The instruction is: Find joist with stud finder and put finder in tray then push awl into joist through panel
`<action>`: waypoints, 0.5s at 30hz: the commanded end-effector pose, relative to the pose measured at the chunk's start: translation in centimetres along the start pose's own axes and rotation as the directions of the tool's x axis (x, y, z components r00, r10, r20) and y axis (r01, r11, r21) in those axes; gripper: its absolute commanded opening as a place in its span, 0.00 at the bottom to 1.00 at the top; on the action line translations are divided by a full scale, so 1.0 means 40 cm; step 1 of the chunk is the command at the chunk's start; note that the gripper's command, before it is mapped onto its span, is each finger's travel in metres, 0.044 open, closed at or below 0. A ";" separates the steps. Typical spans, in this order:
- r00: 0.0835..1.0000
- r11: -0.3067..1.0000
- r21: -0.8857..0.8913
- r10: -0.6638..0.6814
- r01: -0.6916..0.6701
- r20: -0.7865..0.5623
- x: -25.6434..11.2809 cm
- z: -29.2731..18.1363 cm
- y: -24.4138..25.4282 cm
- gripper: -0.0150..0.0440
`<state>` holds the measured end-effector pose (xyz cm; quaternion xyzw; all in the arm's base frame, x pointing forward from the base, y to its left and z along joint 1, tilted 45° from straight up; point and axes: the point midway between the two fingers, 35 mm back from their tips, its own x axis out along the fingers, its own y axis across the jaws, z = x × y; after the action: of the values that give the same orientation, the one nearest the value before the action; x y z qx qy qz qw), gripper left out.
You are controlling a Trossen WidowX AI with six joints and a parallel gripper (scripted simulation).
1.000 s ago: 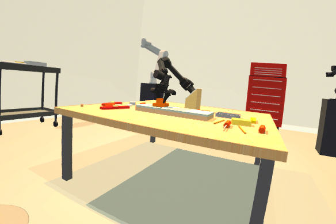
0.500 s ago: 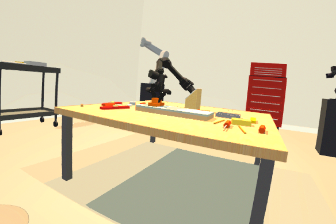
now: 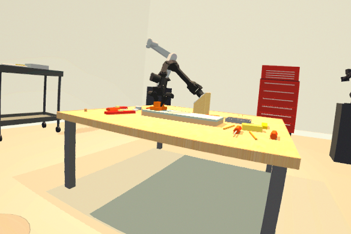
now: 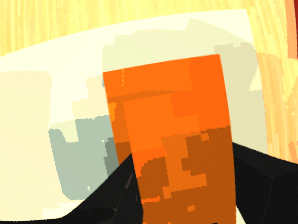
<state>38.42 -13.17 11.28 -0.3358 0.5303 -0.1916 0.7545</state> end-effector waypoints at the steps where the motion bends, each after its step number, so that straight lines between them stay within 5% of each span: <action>1: 1.000 1.000 0.006 -0.007 0.007 -0.003 0.001 -0.003 -0.033 0.25; 15: 1.000 1.000 0.006 -0.002 0.002 -0.001 -0.015 0.007 -0.023 0.25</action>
<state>38.43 -13.86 12.02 -0.3342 0.5301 -0.1953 0.7544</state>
